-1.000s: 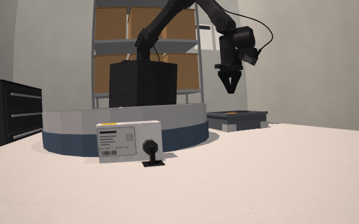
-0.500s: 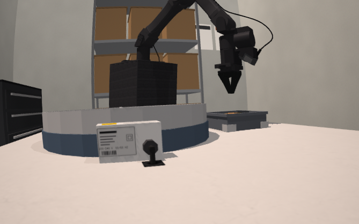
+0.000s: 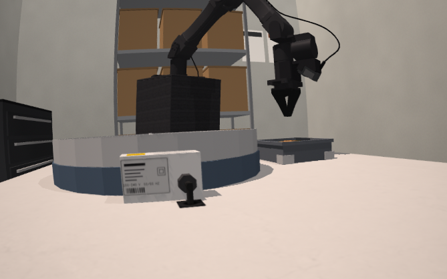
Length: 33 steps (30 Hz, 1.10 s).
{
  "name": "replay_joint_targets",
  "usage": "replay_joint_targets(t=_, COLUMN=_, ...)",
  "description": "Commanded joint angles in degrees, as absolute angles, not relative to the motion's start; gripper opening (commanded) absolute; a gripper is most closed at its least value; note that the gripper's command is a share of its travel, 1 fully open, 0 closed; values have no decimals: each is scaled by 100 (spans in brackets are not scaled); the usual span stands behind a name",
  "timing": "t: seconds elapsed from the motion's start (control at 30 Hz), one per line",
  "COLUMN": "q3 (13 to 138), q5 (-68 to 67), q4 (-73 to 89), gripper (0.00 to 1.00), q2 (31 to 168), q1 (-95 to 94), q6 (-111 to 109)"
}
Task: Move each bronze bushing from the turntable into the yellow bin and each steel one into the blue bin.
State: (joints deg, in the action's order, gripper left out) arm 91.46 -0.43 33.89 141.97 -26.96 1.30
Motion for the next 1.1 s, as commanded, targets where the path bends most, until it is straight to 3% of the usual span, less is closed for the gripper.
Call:
replay_joint_targets(t=0.0, q3=9214, q5=-26, q4=3385, gripper=15, q2=14165, q1=-2703, q6=122)
replay_joint_targets(t=0.97, q3=9214, q5=-26, q4=3385, gripper=15, q2=14165, q1=-2703, q6=122)
replay_joint_targets(t=1.0, q3=9210, q5=-26, q4=3401, gripper=100, q2=14141, q1=-2703, q6=122)
replay_joint_targets(t=1.07, q3=9123, q5=-26, q4=3520, gripper=100, q2=13974, q1=-2705, q6=123)
